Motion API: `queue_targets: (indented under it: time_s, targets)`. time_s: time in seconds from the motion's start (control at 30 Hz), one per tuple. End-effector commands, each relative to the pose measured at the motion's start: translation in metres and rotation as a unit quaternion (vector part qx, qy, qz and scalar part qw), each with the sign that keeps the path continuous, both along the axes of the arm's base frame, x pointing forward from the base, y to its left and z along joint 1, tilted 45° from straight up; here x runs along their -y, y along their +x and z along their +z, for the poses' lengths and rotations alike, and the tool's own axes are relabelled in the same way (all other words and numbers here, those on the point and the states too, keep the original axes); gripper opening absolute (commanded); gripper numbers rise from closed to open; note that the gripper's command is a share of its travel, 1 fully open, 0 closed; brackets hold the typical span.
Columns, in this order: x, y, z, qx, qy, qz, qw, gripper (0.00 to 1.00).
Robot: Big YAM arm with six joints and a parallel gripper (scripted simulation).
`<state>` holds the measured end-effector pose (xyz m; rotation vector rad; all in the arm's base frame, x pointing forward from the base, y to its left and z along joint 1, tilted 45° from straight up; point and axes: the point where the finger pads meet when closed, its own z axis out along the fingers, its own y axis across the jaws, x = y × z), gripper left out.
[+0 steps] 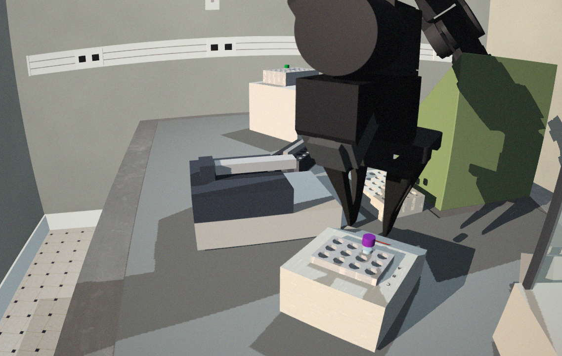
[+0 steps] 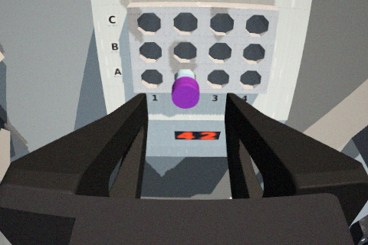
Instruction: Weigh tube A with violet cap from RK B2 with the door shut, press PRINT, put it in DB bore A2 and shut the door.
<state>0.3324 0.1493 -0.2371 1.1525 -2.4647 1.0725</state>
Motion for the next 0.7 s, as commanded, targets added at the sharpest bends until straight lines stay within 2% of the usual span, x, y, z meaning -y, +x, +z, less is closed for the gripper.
queue_targets:
  time_s: [0.0, 0.03, 0.13, 0.37, 0.5, 0.53, 0.67]
  targets:
    - [-0.008, 0.007, 0.001, 0.009, 0.005, -0.004, 1.000, 0.36]
    - [-0.010, 0.022, 0.009, 0.020, 0.012, -0.017, 1.000, 0.36]
    - [-0.028, 0.017, 0.015, 0.022, 0.016, 0.001, 1.000, 0.36]
    - [-0.036, 0.015, 0.023, 0.021, 0.016, 0.001, 1.000, 0.36]
    - [-0.037, 0.013, 0.023, 0.018, 0.013, 0.001, 1.000, 0.36]
    - [-0.015, 0.004, 0.022, 0.006, 0.001, -0.014, 1.000, 0.36]
    - [-0.045, 0.013, 0.032, 0.021, 0.016, 0.001, 1.000, 0.36]
